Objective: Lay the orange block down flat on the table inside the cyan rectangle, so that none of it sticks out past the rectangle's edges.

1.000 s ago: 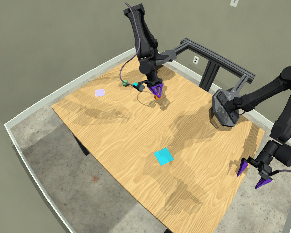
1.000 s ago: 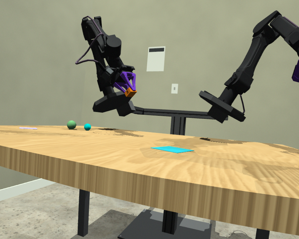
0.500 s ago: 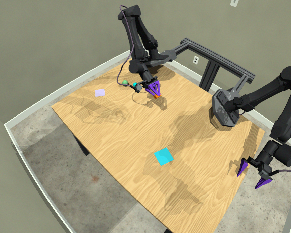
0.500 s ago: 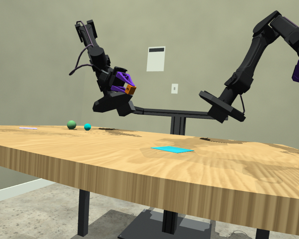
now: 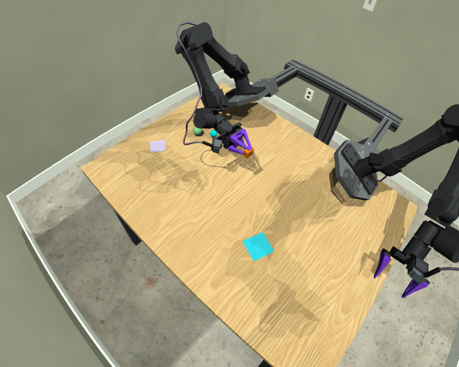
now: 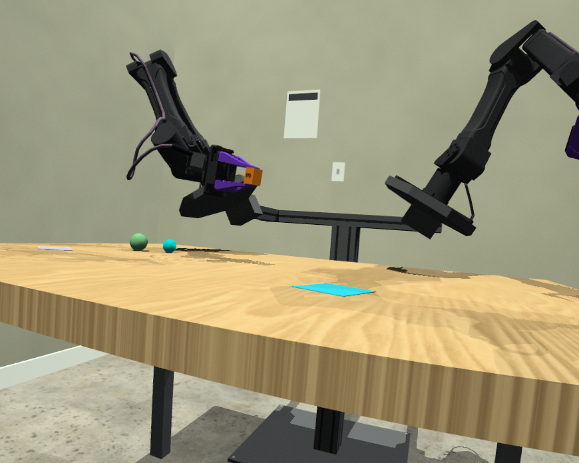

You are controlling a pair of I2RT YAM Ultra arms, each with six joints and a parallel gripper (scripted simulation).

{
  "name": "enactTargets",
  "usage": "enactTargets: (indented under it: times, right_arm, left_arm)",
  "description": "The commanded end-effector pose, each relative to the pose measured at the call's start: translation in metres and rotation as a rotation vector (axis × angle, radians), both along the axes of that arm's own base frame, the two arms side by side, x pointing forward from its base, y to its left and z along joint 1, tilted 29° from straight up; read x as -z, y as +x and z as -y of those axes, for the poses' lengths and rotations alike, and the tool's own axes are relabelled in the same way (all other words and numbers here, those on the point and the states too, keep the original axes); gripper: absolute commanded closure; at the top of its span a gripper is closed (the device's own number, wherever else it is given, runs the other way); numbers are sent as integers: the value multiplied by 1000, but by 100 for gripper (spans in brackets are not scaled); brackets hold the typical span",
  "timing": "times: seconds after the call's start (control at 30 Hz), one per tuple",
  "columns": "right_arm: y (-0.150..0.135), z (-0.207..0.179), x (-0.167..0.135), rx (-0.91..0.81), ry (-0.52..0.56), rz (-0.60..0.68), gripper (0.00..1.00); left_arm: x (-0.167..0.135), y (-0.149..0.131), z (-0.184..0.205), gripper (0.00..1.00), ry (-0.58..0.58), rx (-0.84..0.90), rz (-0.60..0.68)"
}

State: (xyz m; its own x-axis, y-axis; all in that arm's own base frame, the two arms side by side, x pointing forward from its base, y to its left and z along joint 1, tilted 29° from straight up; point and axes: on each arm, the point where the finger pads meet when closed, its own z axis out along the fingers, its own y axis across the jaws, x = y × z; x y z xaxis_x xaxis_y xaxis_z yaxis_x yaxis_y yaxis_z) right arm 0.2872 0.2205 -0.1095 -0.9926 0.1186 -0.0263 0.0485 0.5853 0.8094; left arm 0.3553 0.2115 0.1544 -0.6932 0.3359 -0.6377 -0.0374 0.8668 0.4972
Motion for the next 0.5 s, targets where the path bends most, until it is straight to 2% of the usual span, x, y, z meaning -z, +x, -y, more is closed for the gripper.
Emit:
enactTargets:
  times: [0.0,0.47]
  right_arm:
    - [6,-12,-11,-78,135,75,73]
    - [5,-8,-1,-61,124,42,73]
  left_arm:
    - [6,-3,10,0,-10,27,-22]
    - [6,-3,10,0,-10,27,-22]
